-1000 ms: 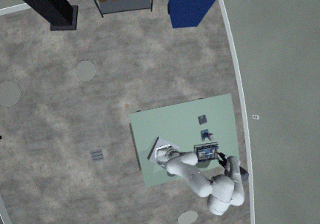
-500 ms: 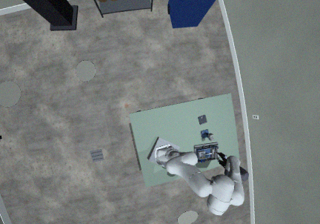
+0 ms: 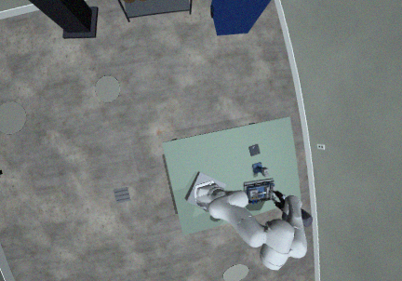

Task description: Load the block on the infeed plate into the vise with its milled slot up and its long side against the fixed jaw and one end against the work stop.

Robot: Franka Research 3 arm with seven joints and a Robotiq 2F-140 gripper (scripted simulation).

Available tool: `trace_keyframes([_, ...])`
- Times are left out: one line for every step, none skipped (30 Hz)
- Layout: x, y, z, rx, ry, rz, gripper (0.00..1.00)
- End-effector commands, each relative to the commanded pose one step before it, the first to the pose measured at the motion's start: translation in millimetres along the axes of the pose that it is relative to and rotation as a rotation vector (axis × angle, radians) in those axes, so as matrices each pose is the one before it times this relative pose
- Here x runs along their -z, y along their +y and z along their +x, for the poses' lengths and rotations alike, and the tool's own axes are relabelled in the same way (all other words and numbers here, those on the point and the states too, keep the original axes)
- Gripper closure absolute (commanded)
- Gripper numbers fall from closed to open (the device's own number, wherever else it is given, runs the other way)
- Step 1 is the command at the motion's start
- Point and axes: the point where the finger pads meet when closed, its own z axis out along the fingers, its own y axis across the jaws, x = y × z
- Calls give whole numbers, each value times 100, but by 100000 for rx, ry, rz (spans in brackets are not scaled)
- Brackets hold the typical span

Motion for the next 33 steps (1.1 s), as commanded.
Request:
trace_keyframes([-11,15,53,-141,212,-91,53])
trace_keyframes([0,0,0,0,0,0,53])
trace_keyframes([0,0,0,0,0,0,53])
trace_keyframes([0,0,0,0,0,0,53])
trace_keyframes([0,0,0,0,0,0,53])
trace_keyframes([0,0,0,0,0,0,53])
trace_keyframes([0,0,0,0,0,0,53])
trace_keyframes([0,0,0,0,0,0,53])
trace_keyframes([0,0,0,0,0,0,53])
trace_keyframes([0,0,0,0,0,0,53])
trace_keyframes([0,0,0,0,0,0,53])
trace_keyframes([0,0,0,0,0,0,53])
trace_keyframes([0,0,0,0,0,0,53])
trace_keyframes([0,0,0,0,0,0,53])
trace_keyframes([0,0,0,0,0,0,53])
trace_keyframes([0,0,0,0,0,0,53])
trace_keyframes([0,0,0,0,0,0,53])
trace_keyframes([0,0,0,0,0,0,53])
trace_keyframes([0,0,0,0,0,0,53])
trace_keyframes([0,0,0,0,0,0,53])
trace_keyframes([0,0,0,0,0,0,53])
trace_keyframes([1,0,0,0,0,0,53])
trace_keyframes([5,0,0,0,0,0,53])
trace_keyframes([13,0,0,0,0,0,53])
trace_keyframes([25,0,0,0,0,0,53])
trace_keyframes([39,0,0,0,0,0,53])
trace_keyframes([56,0,0,0,0,1,53])
trace_keyframes([74,0,0,0,0,1,53])
trace_keyframes([93,0,0,0,0,0,53])
trace_keyframes([113,0,-1,0,0,0,53])
trace_keyframes([134,0,0,0,0,0,53])
trace_keyframes([155,0,1,1,0,1,53])
trace_keyframes([175,0,0,-1,0,-1,53])
